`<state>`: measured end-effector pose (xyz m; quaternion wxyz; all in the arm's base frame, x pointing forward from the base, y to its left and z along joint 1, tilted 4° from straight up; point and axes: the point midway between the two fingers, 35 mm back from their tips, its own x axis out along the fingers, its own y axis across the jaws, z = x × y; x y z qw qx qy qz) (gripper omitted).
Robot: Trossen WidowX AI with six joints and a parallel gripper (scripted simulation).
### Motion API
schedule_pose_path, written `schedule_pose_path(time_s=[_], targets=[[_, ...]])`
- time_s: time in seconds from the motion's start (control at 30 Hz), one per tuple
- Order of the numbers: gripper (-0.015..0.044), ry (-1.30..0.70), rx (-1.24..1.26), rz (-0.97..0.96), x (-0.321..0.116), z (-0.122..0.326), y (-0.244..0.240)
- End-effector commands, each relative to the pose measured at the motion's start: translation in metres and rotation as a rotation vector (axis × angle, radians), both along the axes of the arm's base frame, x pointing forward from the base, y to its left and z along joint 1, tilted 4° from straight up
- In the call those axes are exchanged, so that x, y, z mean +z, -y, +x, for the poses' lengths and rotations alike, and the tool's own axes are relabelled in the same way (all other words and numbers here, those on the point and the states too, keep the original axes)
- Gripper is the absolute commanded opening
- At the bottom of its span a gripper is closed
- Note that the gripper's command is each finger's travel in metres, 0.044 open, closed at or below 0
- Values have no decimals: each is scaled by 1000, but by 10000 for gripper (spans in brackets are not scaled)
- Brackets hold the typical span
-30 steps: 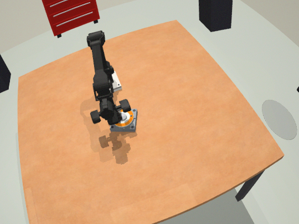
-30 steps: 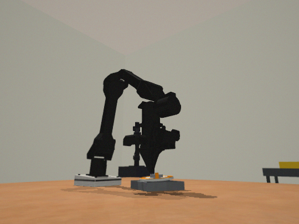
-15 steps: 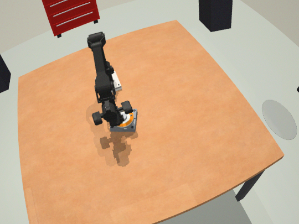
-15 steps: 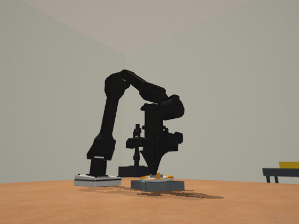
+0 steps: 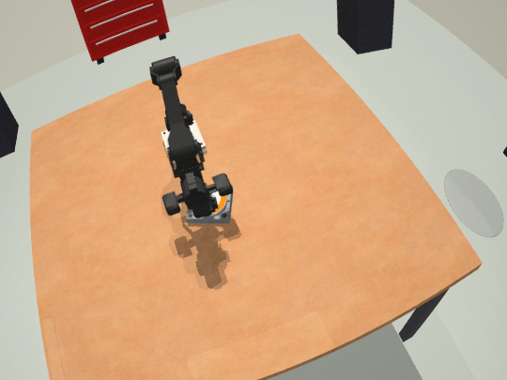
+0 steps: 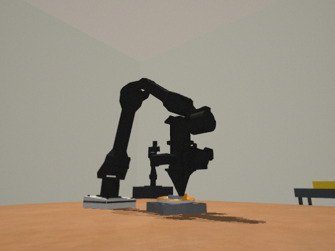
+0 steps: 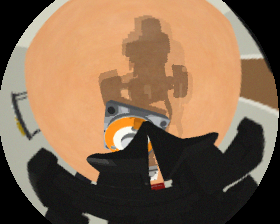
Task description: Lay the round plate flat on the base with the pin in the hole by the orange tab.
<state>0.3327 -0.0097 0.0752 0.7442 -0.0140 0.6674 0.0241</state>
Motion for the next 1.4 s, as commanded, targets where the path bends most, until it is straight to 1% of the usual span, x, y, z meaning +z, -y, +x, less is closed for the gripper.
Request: schedule_pose_path(time_s=[0.0, 0.73, 1.37], targets=[[0, -8, 0, 3, -2, 3, -6], [0, -8, 0, 5, 2, 7, -34], [0, -9, 0, 7, 4, -8, -61]])
